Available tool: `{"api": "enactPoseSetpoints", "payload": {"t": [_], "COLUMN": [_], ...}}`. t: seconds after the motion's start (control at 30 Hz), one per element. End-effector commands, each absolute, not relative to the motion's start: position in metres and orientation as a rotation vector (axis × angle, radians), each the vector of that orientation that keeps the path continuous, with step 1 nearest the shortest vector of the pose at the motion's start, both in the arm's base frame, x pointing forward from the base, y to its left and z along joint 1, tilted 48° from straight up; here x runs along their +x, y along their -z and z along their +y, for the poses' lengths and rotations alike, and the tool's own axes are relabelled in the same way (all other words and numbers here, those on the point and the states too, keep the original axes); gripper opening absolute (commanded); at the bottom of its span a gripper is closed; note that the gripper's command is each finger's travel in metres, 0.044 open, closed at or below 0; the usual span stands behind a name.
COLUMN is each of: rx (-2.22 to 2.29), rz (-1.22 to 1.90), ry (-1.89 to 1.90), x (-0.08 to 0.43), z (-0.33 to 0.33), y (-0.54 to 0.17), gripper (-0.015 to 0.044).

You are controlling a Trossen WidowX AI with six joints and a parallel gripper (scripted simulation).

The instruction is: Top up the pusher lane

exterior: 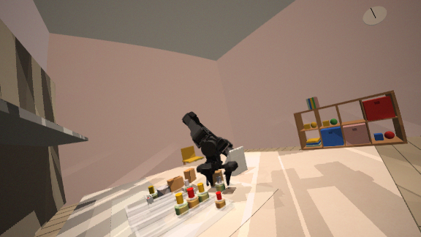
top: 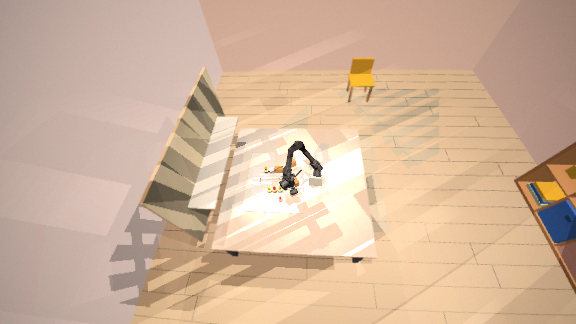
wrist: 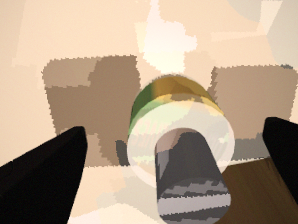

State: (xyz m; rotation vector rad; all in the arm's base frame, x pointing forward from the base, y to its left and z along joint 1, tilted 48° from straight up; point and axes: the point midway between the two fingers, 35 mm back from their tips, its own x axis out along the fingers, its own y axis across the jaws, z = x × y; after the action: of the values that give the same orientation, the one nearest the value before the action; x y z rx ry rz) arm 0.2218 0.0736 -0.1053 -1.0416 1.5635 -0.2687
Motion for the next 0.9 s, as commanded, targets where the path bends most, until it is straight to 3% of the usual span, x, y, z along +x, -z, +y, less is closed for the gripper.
{"api": "enactPoseSetpoints", "payload": {"t": [0.0,0.13,0.37,0.57,0.87], "rx": [-1.050,-1.050,-1.050,-1.049,-1.047], "rz": [1.565,1.565,1.565,1.565,1.566], "ry": [0.269,0.269,0.269,0.266,0.264], "x": [0.221,0.221,0.221,0.224,0.227], "z": [0.072,0.072,0.072,0.088,0.128], "y": [0.106,0.106,0.106,0.094,0.055], "gripper": [0.0309,0.0204,0.0157,0.0000,0.0000]}}
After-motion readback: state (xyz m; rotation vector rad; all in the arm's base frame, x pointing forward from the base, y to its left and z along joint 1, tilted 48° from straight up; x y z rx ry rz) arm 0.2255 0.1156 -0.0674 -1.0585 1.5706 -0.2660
